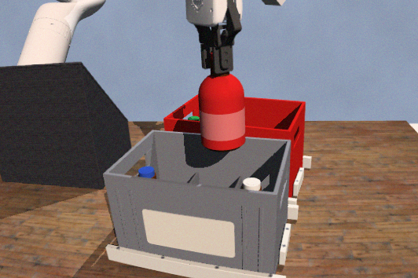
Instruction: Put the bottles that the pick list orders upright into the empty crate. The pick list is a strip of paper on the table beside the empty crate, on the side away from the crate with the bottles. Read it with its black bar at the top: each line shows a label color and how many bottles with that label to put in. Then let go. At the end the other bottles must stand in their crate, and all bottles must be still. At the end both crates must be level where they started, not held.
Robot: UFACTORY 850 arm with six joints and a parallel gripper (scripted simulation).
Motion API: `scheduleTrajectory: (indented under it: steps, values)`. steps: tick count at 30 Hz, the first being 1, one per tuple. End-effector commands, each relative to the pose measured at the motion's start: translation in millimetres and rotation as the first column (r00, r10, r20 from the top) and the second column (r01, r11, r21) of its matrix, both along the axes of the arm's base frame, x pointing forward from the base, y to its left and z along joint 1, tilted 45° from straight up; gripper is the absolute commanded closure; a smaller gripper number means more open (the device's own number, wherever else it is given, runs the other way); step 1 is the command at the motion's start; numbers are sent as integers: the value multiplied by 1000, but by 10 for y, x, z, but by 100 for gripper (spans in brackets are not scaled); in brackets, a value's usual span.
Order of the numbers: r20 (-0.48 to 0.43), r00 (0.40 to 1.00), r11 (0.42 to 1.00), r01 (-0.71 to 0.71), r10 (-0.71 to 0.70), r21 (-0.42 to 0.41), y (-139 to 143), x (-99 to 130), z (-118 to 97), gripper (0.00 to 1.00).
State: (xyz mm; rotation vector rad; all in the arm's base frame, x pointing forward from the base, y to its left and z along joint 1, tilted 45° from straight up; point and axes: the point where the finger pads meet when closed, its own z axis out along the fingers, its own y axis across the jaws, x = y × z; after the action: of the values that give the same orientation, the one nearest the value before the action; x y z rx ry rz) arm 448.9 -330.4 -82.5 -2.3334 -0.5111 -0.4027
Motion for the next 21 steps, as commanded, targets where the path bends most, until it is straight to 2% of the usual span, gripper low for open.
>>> scheduleTrajectory:
  steps: [1,21]
  values:
    - [1,1000,1000,1,-1,-2,29,56,59,100]
    - [2,1000,1000,1,-1,-2,209,276,281,100]
